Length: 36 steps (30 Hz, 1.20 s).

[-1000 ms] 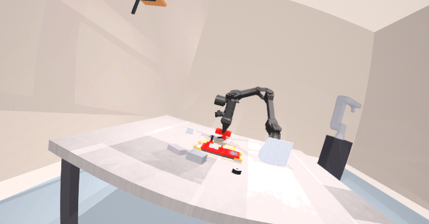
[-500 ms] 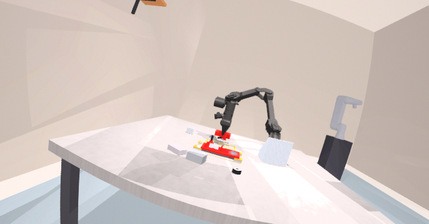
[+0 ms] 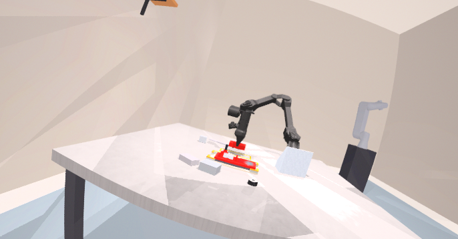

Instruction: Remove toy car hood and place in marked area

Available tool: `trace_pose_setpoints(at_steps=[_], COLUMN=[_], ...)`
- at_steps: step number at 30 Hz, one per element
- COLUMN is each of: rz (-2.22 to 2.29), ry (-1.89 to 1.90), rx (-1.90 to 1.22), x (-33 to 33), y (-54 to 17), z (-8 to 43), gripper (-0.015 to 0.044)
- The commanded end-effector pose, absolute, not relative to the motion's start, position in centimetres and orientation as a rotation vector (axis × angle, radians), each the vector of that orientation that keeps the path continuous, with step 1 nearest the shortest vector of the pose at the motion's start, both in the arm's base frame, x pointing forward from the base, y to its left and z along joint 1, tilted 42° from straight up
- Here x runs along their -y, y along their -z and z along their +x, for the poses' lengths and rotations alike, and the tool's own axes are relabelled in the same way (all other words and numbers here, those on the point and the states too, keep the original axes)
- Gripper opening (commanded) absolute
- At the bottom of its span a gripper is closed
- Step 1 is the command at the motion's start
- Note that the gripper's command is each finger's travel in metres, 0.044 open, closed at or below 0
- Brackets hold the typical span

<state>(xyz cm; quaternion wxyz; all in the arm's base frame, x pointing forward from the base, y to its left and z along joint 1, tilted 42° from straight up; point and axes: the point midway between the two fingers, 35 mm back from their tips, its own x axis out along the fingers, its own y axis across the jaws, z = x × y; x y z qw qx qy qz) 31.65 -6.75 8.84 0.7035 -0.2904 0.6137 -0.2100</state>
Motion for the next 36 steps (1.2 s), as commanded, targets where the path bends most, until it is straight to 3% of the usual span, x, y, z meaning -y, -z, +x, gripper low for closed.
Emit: trace_pose_setpoints(at_steps=[1, 36], rz=[-0.648, -0.651], ry=[0.462, 0.464], rx=[-1.371, -1.370], x=[6.9, 8.5], y=[-8.4, -6.9], z=[31.6, 31.7], gripper=[0.0000, 0.0000])
